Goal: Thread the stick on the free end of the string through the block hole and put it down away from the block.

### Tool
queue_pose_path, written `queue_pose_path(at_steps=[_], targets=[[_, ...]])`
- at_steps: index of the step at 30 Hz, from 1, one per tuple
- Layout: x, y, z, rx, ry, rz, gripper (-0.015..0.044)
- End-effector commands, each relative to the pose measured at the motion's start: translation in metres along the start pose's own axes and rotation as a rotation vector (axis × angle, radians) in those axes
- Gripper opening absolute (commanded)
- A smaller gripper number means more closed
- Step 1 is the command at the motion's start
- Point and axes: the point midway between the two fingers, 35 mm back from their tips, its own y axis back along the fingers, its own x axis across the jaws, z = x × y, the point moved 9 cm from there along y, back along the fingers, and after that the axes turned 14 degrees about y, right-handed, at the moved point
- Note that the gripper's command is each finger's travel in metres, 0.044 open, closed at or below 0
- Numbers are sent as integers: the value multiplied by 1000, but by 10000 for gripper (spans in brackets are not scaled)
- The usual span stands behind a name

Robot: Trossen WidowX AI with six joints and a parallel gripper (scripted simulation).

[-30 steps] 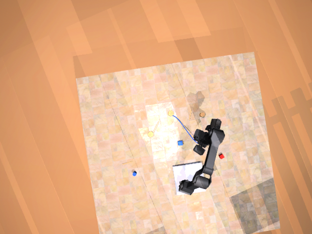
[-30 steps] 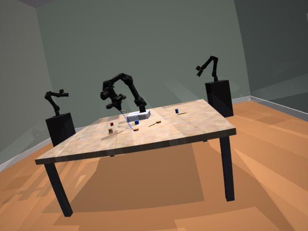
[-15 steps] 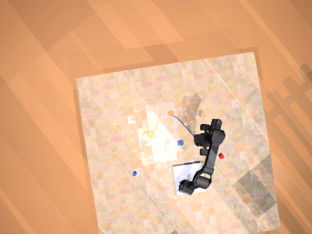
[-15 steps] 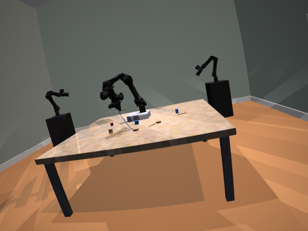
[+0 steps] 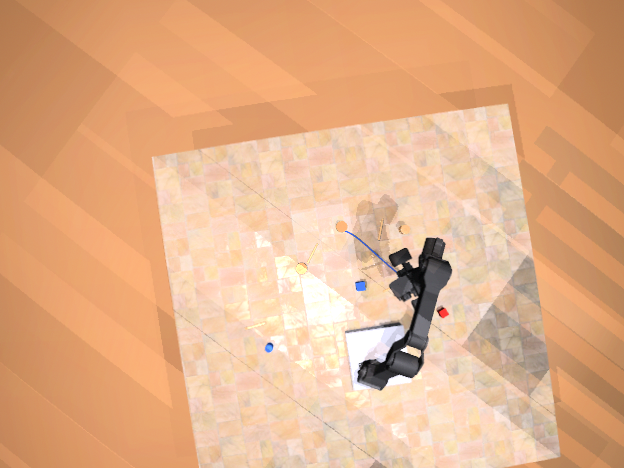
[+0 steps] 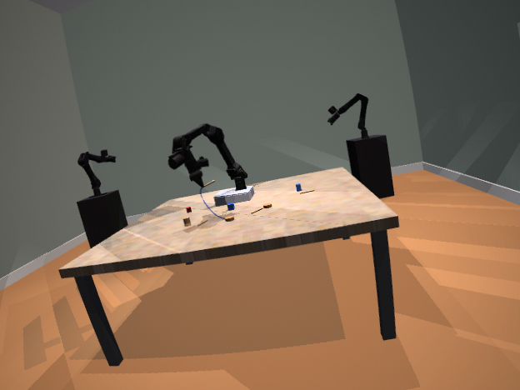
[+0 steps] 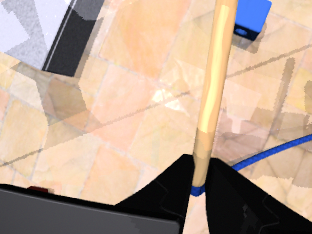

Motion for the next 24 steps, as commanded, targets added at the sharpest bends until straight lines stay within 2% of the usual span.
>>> queue_pose_path(at_steps=[1, 12, 20, 24], targets=[[1, 0, -1, -6, 159, -8, 0], [2, 0, -2, -5, 515, -17, 0], [2, 1, -3, -5, 515, -19, 0], [4, 2, -8, -8, 392, -49, 0]])
